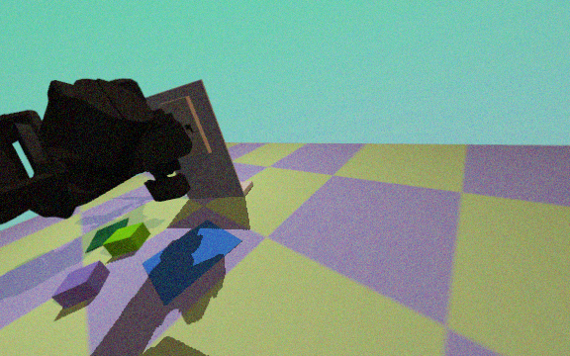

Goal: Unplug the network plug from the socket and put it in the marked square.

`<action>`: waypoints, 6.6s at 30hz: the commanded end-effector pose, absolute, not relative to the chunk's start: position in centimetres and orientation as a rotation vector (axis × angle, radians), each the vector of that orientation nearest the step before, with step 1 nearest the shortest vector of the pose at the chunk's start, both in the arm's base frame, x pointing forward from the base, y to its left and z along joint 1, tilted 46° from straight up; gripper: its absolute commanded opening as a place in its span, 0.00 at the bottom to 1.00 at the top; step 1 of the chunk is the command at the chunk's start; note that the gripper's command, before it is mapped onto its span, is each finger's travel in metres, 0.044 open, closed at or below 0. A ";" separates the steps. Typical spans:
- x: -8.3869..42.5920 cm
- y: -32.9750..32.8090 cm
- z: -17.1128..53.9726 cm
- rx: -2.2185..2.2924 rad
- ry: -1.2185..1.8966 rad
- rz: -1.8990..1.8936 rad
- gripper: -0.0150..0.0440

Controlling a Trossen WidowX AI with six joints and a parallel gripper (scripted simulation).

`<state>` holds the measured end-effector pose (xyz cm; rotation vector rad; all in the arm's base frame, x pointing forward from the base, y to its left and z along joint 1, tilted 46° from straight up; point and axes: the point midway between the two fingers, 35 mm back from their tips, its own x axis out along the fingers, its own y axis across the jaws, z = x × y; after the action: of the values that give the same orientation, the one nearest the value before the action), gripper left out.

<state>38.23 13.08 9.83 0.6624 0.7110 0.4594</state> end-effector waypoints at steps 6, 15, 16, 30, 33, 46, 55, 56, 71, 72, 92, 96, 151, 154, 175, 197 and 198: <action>39.3 13.6 9.5 0.667 0.707 0.455 0.52; 39.4 13.7 9.4 0.668 0.707 0.455 0.42; 39.4 13.7 9.4 0.668 0.707 0.455 0.41; 39.4 13.7 9.4 0.668 0.707 0.455 0.25; 39.4 13.7 9.4 0.668 0.707 0.455 0.25; 38.8 13.4 9.6 0.668 0.707 0.454 0.25; 38.4 13.2 9.8 0.667 0.707 0.454 0.25; 38.3 13.1 9.8 0.667 0.707 0.454 0.25; 37.7 12.7 10.1 0.667 0.708 0.454 0.25; 37.7 12.7 10.1 0.667 0.708 0.454 0.25; 36.9 12.0 10.6 0.667 0.708 0.454 0.25; 36.7 11.9 10.7 0.667 0.708 0.454 0.25; 34.5 10.2 11.8 0.666 0.709 0.453 0.25; 34.4 10.1 11.9 0.666 0.709 0.453 0.25; 31.3 13.8 15.9 0.669 0.710 0.453 0.25; 33.5 9.7 12.7 0.798 0.676 -0.050 0.25; 33.5 9.5 12.6 0.804 0.670 -0.076 0.25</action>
<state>33.35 10.08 12.96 0.7881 0.6834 -0.0090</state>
